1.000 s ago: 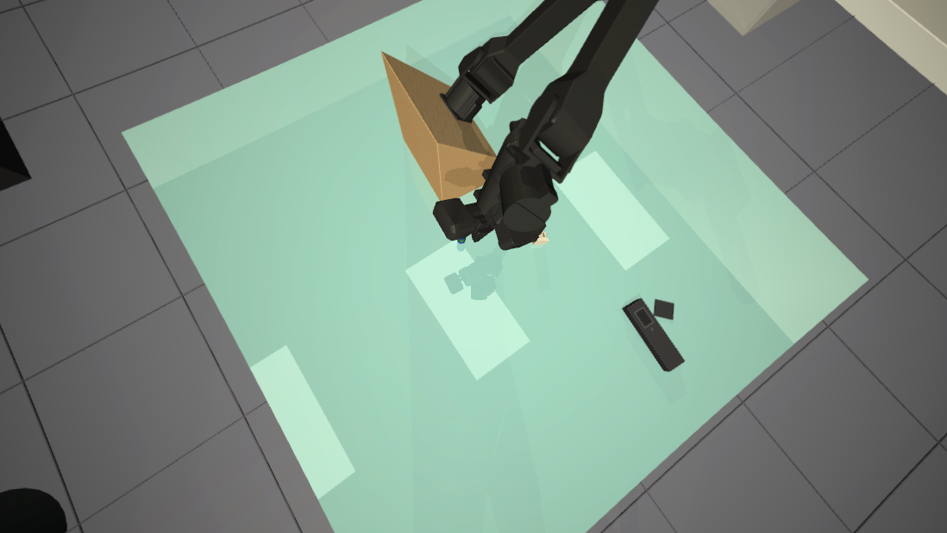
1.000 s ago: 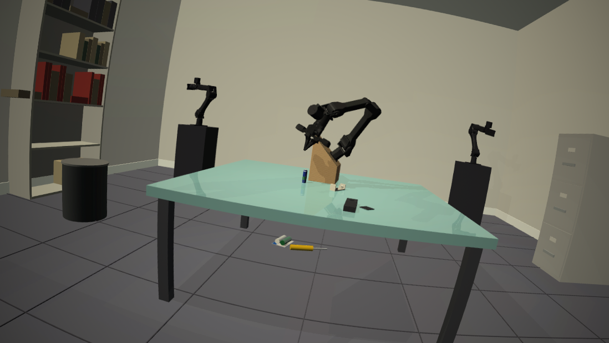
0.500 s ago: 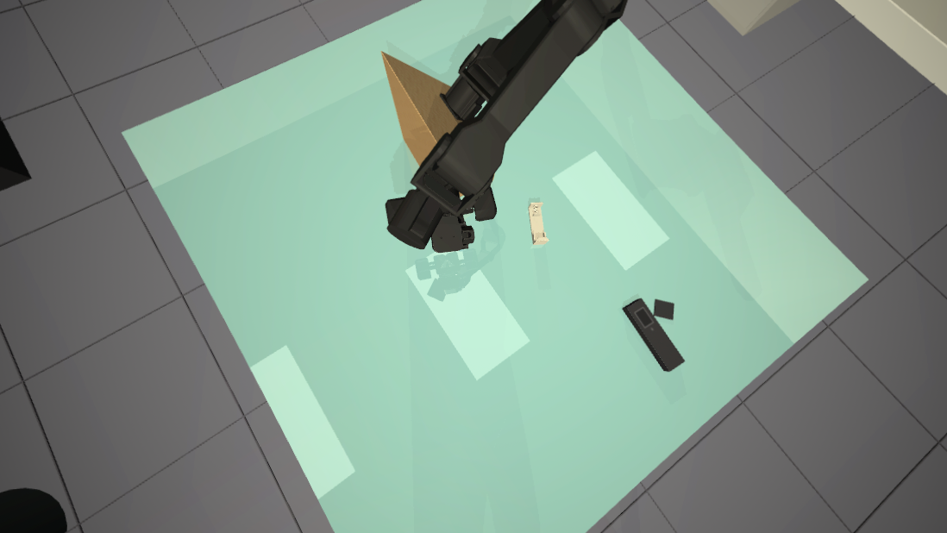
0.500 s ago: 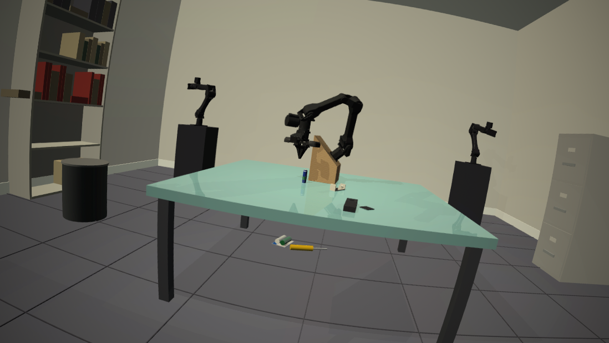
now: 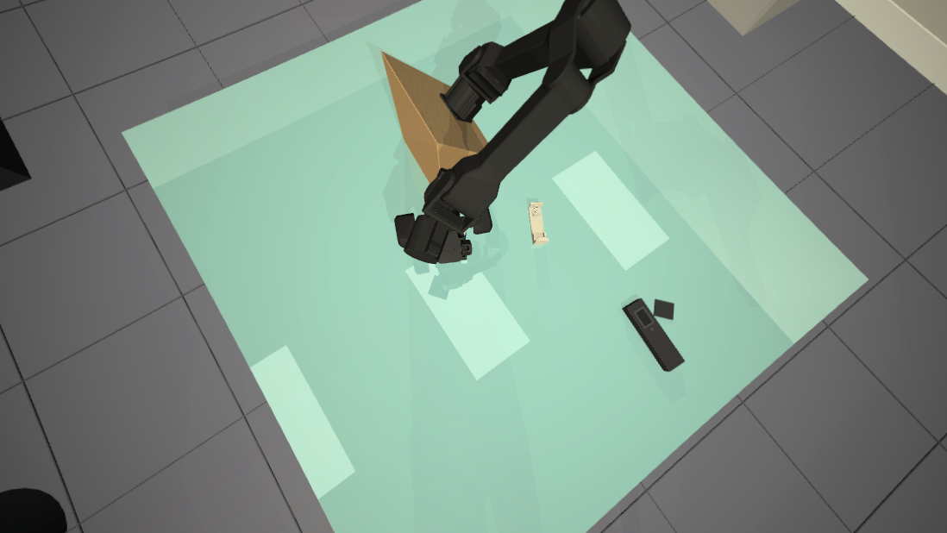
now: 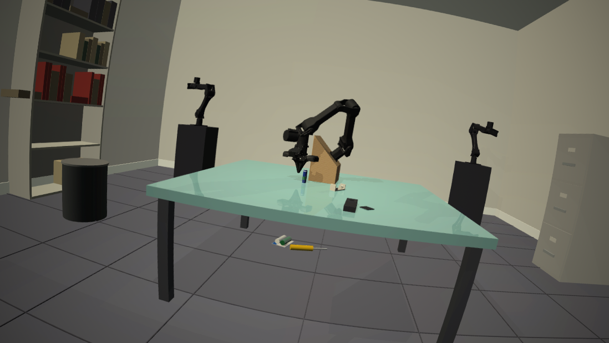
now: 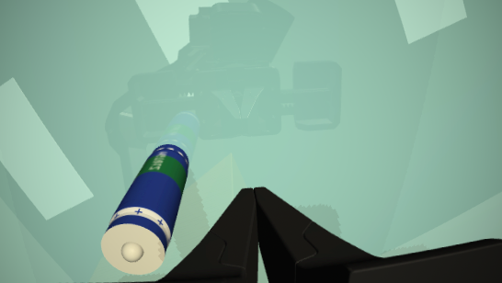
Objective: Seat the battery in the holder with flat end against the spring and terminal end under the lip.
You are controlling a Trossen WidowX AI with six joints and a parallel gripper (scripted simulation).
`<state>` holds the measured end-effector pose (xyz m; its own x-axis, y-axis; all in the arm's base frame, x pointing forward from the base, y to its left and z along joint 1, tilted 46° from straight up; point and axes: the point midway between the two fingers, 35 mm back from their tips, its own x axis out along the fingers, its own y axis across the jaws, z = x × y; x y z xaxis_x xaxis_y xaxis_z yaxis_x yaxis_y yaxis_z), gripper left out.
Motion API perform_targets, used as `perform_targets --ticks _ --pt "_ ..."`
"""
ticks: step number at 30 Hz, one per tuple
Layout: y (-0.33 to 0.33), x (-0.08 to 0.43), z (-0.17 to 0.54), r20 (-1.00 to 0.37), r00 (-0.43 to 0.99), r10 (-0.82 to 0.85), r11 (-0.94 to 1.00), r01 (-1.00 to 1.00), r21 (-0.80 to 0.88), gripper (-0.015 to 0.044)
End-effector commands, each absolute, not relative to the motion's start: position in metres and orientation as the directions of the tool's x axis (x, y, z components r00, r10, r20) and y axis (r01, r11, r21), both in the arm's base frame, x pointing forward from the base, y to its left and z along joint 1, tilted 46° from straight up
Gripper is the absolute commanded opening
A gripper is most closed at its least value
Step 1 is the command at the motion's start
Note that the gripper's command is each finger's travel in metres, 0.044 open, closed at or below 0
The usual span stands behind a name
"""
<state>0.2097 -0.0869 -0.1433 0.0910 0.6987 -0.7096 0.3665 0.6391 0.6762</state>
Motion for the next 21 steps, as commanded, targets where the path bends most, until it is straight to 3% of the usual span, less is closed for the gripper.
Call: perform_targets --ticks 1,21 --pt "-0.081 0.212 -0.139 -0.708 0.091 0.700 0.637 0.368 0.677 0.0000" --pt "-0.061 0.225 -0.117 -0.708 0.092 0.700 0.637 0.368 0.678 0.0000"
